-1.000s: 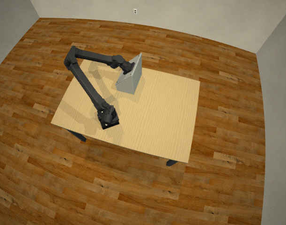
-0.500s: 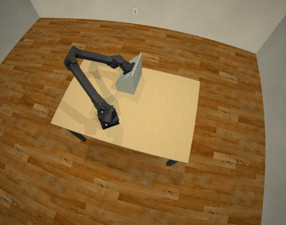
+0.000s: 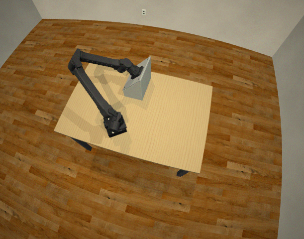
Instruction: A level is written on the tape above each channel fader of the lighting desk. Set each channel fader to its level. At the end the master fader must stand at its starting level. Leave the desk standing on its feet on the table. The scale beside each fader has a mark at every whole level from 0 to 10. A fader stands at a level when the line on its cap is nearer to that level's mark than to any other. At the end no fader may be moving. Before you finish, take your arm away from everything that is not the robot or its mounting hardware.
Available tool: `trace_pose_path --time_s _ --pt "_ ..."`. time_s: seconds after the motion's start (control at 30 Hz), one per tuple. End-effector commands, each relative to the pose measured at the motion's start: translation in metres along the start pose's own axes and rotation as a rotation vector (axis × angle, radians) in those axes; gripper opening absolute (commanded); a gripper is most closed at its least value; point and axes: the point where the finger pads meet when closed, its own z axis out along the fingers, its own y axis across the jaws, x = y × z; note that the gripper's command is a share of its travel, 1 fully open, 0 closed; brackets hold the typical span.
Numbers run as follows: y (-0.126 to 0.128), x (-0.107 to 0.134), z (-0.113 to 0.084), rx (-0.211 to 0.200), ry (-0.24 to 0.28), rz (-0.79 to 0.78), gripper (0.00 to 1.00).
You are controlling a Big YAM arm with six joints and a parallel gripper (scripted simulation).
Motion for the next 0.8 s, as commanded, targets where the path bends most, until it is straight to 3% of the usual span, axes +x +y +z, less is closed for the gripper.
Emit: trace_pose_path --time_s 0.0,0.77 --pt "0.0040 0.0054 -0.0004 -0.002 -0.007 -0.011 0.00" --pt "0.0091 0.0028 -0.0033 -0.008 -0.012 -0.005 0.00"
